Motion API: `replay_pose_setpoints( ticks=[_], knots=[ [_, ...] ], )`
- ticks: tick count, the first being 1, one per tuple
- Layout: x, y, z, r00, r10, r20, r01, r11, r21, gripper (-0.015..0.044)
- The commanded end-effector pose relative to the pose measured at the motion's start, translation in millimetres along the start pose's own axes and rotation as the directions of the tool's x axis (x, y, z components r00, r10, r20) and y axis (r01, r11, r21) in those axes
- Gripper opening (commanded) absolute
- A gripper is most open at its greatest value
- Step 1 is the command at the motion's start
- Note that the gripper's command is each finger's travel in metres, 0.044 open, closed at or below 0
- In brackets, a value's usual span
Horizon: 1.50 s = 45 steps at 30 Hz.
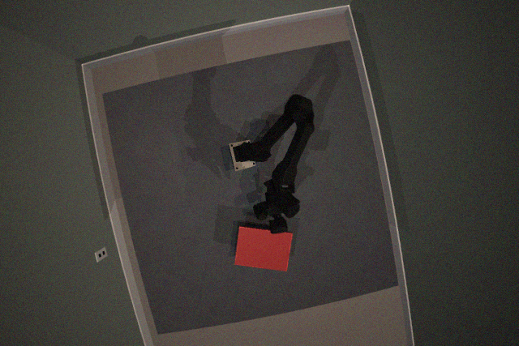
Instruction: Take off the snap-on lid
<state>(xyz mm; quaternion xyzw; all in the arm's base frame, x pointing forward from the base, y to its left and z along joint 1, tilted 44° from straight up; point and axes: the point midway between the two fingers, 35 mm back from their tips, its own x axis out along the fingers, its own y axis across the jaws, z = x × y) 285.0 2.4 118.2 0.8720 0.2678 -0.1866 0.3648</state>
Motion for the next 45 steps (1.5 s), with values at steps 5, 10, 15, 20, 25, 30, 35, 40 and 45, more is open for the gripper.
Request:
replay_pose_setpoints(
  ticks=[5,10,15,20,25,30,35,40,45],
  knots=[
    [24,7,28,0.986,-0.048,0.158,0.020,0.984,0.174,0.0235],
    [22,5,27,0.988,-0.046,0.144,0.022,0.987,0.159,0.0235],
    [30,1,28,0.986,-0.049,0.159,0.021,0.985,0.174,0.0235],
    [61,-39,26,0.986,-0.048,0.157,0.020,0.984,0.176,0.0235],
    [63,-41,26,0.987,-0.048,0.156,0.020,0.984,0.176,0.0235],
    [69,-40,27,0.987,-0.048,0.156,0.020,0.984,0.176,0.0235],
    [77,-39,27,0.987,-0.048,0.156,0.020,0.984,0.176,0.0235],
    [84,-39,28,0.987,-0.048,0.156,0.020,0.984,0.175,0.0235],
    [92,-39,29,0.987,-0.048,0.156,0.020,0.984,0.175,0.0235]
  ],
)
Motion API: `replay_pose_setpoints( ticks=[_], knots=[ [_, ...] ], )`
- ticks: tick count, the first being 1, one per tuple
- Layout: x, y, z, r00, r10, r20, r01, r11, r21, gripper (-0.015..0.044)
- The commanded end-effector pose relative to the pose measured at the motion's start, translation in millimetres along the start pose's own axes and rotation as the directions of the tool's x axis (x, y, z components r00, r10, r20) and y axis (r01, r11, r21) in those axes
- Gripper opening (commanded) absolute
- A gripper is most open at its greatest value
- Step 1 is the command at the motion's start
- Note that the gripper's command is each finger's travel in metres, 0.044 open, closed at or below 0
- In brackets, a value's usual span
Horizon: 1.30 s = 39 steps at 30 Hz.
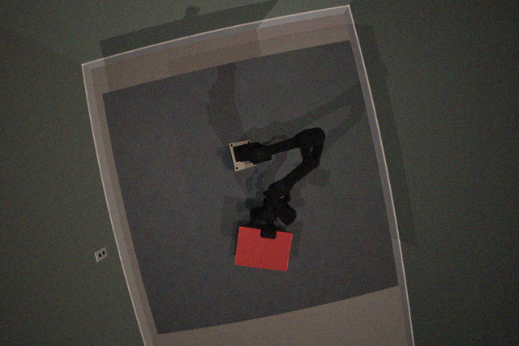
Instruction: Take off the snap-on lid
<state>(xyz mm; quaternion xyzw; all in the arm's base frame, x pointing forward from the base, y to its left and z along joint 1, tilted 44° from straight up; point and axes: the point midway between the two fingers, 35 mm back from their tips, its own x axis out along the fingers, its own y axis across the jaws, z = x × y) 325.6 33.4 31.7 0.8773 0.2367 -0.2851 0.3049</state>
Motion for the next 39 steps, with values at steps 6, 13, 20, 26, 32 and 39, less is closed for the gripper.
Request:
replay_pose_setpoints(
  ticks=[6,13,20,26,32,39],
  knots=[
    [14,1,-1,1.000,0.003,-0.001,-0.003,1.000,0.002,0.0235],
    [24,0,-1,1.000,0.003,-0.001,-0.003,1.000,0.002,0.0235],
    [35,-1,0,1.000,0.003,-0.002,-0.003,1.000,0.002,0.0235],
    [44,-2,1,1.000,0.004,-0.002,-0.004,1.000,0.002,0.0235],
    [44,-2,1,1.000,0.004,-0.002,-0.004,1.000,0.002,0.0163],
    [44,-2,1,1.000,0.004,-0.002,-0.004,1.000,0.002,0.0116]
  ],
)
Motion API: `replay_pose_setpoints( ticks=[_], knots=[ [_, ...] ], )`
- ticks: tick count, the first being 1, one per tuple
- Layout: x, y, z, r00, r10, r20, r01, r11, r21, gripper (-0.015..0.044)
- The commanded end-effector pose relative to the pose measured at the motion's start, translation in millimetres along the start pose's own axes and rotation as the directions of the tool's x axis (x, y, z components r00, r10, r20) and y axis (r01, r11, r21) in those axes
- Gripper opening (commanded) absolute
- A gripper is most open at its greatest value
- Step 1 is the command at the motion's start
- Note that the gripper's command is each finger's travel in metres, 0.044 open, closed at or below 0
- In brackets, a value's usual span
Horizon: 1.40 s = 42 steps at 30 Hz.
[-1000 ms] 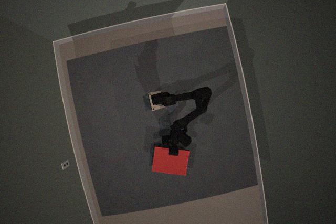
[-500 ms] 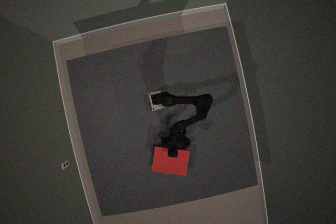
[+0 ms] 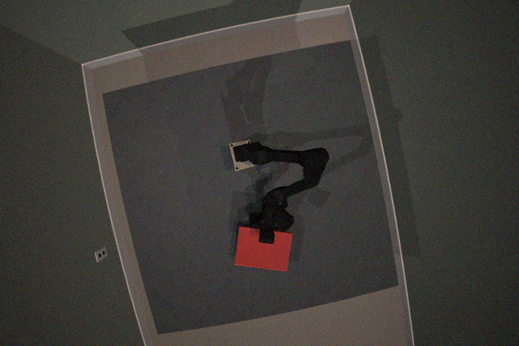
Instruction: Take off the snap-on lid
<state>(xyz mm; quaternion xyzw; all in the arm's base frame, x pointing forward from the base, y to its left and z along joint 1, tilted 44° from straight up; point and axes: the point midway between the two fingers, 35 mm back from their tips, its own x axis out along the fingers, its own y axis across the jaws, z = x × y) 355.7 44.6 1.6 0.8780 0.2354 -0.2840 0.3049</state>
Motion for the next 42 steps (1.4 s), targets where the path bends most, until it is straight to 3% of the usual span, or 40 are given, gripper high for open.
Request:
replay_pose_setpoints(
  ticks=[1,6,42],
  knots=[
    [0.2,0.1,-0.2,1.000,0.000,-0.001,0.000,1.000,0.002,0.0109],
    [0.2,0.1,-0.2,1.000,0.000,-0.001,0.000,1.000,0.002,0.0000],
    [-5.5,4.7,0.0,1.000,0.000,0.000,0.000,1.000,0.000,0.0000]
  ],
)
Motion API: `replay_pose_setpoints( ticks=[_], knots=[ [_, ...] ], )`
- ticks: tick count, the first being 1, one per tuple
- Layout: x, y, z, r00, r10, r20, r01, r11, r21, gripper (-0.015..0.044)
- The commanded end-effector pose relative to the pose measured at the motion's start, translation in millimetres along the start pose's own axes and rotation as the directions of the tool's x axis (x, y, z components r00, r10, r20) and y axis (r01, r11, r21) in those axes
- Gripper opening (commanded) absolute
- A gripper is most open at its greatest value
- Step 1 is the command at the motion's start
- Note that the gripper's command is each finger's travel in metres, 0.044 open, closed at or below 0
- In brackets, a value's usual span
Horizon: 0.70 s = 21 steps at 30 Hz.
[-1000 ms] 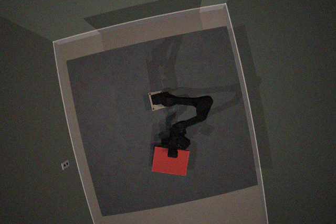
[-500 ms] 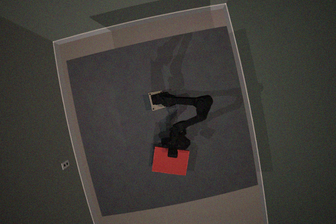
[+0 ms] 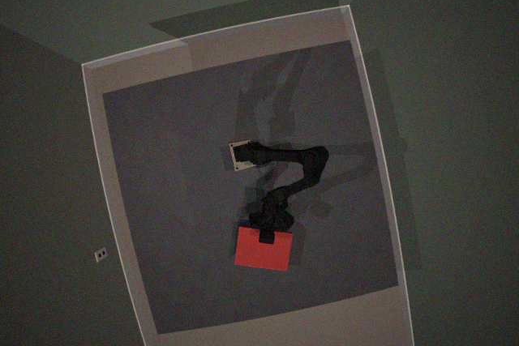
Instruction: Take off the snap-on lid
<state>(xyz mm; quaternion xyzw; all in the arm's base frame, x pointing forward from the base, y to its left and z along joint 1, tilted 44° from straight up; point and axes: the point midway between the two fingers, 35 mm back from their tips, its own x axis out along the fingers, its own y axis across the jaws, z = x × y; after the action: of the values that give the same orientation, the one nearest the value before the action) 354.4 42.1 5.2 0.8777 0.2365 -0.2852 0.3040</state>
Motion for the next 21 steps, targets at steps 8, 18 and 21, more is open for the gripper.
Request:
replay_pose_setpoints(
  ticks=[8,18,21],
  knots=[
    [-2.9,3.3,0.4,1.000,0.004,-0.001,-0.004,1.000,-0.001,0.0000],
    [-4.2,4.8,0.6,1.000,0.004,-0.001,-0.004,1.000,-0.001,0.0000],
    [-4.6,5.2,0.7,1.000,0.004,-0.001,-0.004,1.000,-0.001,0.0000]
  ],
)
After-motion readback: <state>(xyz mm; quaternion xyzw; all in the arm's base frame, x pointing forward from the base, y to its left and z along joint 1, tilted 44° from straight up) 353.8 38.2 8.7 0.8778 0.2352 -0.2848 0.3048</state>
